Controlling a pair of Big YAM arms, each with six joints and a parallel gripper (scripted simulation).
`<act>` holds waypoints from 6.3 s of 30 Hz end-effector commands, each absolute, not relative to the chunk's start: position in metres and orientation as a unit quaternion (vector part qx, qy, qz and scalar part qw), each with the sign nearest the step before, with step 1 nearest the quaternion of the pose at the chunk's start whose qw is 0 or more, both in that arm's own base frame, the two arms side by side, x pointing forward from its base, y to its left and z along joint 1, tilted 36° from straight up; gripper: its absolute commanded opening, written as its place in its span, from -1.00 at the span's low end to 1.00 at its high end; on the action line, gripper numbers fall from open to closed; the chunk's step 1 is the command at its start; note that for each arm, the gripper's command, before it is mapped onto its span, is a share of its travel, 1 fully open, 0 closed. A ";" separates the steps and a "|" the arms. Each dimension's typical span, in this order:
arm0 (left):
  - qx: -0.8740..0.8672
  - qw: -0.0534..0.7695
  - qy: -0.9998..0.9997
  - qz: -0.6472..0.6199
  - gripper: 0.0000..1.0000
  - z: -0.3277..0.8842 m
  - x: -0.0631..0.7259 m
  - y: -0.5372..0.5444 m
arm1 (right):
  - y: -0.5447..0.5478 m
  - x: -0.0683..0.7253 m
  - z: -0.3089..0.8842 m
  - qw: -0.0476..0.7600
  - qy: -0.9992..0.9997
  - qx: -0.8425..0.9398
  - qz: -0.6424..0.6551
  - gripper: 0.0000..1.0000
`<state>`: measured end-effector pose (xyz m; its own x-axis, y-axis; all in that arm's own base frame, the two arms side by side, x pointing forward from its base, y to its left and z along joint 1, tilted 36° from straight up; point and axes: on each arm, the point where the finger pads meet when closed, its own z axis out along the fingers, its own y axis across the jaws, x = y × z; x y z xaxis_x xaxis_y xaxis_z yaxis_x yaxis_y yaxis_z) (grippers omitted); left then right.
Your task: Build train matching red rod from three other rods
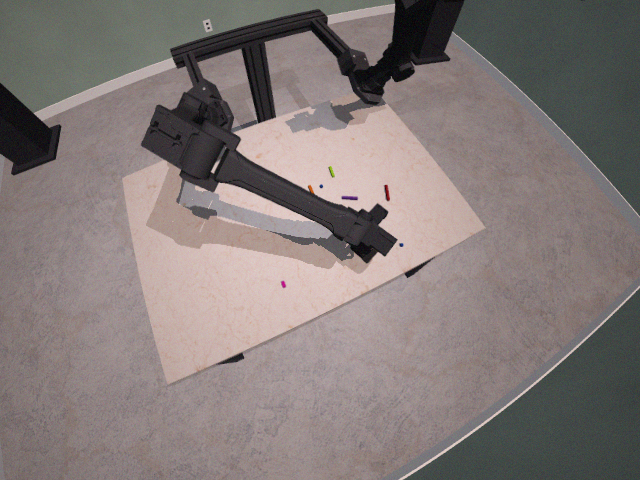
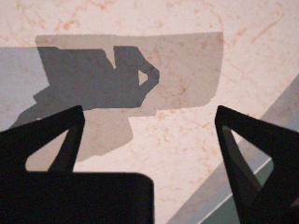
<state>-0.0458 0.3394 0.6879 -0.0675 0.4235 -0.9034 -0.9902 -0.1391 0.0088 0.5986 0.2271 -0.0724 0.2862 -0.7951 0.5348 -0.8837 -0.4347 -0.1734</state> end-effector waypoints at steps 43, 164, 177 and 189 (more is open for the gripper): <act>-0.407 0.550 0.351 0.639 1.00 0.687 -0.050 0.336 | 0.046 0.557 0.009 0.023 -0.662 0.683 0.307 1.00; -0.407 0.550 0.351 0.639 1.00 0.687 -0.050 0.336 | 0.281 0.666 -0.058 -0.155 -0.929 0.213 0.260 1.00; -0.407 0.550 0.351 0.639 1.00 0.687 -0.050 0.336 | 0.347 0.666 -0.089 -0.199 -0.951 0.054 0.231 1.00; -0.407 0.550 0.351 0.639 1.00 0.687 -0.050 0.336 | 0.401 0.654 -0.119 -0.234 -0.947 -0.089 0.199 1.00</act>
